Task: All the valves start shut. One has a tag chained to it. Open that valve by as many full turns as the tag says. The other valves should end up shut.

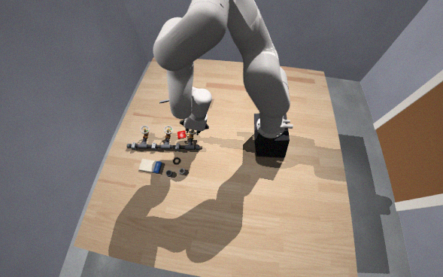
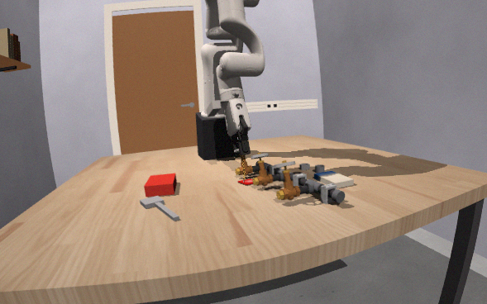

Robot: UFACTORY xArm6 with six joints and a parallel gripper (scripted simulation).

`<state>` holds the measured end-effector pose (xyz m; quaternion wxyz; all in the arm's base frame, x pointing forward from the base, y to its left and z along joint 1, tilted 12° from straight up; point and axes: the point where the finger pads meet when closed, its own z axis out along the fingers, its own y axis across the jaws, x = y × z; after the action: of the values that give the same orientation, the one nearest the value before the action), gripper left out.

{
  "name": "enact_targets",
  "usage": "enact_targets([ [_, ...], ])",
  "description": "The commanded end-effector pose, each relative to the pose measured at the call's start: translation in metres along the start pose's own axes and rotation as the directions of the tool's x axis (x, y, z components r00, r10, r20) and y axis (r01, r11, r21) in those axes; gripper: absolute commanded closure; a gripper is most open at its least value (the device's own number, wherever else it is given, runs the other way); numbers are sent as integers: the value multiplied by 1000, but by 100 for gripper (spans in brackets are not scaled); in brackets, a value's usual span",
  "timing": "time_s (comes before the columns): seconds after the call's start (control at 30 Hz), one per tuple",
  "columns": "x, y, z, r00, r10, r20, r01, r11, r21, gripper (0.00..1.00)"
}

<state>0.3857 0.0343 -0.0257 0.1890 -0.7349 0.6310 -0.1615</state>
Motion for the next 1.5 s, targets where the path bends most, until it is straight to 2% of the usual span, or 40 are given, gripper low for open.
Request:
enact_targets([
  [0.0,0,-1,0,1000,0,0,0,1000,2,100],
  [0.87,0,-1,0,999,-34,0,34,999,2,100],
  [1.17,0,-1,0,974,-225,0,225,974,2,100],
  [1.3,0,-1,0,929,-370,-1,370,929,2,100],
  [1.37,0,-1,0,929,-370,-1,370,929,2,100],
  [1.47,0,-1,0,869,-496,-1,496,869,2,100],
])
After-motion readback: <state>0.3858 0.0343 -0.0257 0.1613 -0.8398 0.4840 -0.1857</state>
